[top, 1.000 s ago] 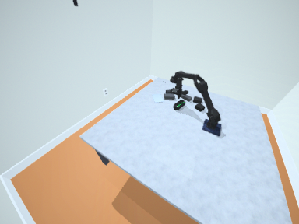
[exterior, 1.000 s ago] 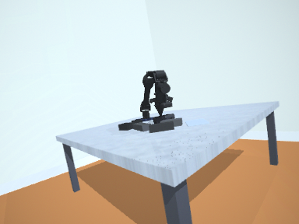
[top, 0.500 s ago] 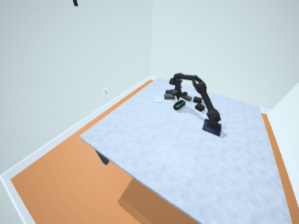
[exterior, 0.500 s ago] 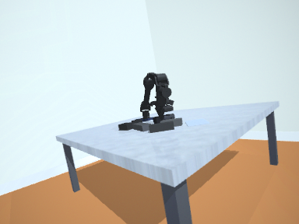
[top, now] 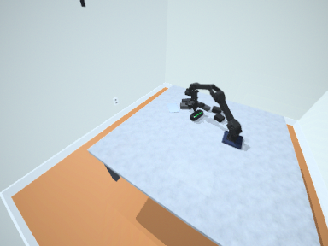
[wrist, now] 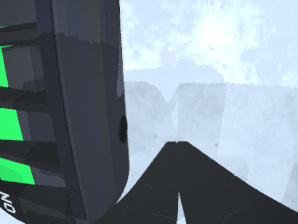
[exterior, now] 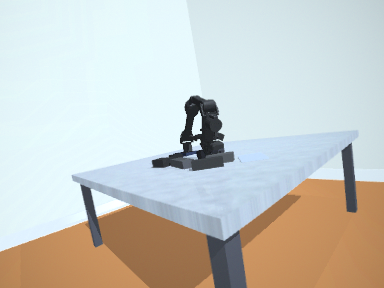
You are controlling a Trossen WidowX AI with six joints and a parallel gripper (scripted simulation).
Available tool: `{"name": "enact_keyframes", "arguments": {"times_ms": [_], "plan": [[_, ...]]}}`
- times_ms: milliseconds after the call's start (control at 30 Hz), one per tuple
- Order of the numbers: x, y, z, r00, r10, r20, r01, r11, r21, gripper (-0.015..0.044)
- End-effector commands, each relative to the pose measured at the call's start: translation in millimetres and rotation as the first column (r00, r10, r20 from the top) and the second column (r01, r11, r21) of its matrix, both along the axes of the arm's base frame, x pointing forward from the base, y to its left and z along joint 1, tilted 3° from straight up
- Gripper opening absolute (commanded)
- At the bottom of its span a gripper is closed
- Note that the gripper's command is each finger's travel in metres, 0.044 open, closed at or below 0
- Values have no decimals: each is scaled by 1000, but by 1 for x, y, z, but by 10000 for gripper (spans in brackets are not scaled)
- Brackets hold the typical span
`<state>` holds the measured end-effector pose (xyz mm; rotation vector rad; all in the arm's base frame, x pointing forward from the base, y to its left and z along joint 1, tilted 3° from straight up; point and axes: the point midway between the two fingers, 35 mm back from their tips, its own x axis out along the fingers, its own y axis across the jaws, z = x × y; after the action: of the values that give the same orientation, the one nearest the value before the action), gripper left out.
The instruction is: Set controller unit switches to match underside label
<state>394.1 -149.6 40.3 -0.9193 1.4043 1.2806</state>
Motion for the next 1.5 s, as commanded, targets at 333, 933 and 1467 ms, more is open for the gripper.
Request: {"name": "enact_keyframes", "arguments": {"times_ms": [333,933,1467], "plan": [[-4,1,-6,1000,-2,-11,2,1000,-2,0],[-11,2,-6,1000,-2,-11,2,1000,-2,0],[-20,3,-7,1000,-2,-12,2,1000,-1,0]]}}
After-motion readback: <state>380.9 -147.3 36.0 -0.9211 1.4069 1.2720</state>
